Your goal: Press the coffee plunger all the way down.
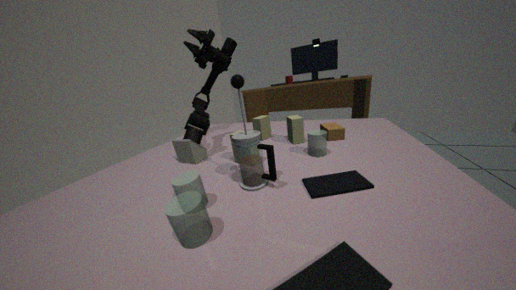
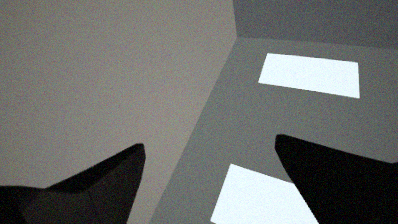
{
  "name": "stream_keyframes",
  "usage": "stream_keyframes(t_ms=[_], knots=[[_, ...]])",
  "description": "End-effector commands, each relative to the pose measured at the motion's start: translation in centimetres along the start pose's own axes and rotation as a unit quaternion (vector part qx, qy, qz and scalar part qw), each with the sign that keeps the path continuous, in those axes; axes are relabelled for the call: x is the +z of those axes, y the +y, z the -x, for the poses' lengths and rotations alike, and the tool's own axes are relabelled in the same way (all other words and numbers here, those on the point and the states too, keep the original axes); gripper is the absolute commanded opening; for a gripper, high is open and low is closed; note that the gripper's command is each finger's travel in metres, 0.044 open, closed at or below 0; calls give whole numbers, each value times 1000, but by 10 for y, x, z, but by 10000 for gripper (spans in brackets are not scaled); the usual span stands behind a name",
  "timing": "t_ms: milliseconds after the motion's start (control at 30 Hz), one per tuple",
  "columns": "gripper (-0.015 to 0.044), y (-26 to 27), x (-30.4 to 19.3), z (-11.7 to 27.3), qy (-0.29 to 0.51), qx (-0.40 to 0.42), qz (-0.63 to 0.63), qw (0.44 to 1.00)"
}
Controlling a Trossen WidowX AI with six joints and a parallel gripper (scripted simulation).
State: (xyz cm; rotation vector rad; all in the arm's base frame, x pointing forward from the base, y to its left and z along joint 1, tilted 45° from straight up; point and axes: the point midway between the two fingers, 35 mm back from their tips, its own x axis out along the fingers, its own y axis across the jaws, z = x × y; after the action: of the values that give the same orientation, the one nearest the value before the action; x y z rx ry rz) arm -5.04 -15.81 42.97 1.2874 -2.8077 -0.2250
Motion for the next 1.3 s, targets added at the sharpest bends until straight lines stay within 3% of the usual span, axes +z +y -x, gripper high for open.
stream_keyframes(t_ms=[0, 133, 333, 667, 833, 1000, 1267], knots=[[426, -2, 1, 0, -2, -2, -5, 1000], [440, -31, 9, -2, -32, -44, -52, 997], [440, -116, 43, -7, -158, -135, -209, 956], [440, -234, 119, 1, -438, -136, -435, 775], [440, -277, 154, 14, -569, -68, -513, 639], [440, -312, 186, 29, -683, 51, -559, 468], [440, -343, 224, 54, -778, 362, -505, 96]])
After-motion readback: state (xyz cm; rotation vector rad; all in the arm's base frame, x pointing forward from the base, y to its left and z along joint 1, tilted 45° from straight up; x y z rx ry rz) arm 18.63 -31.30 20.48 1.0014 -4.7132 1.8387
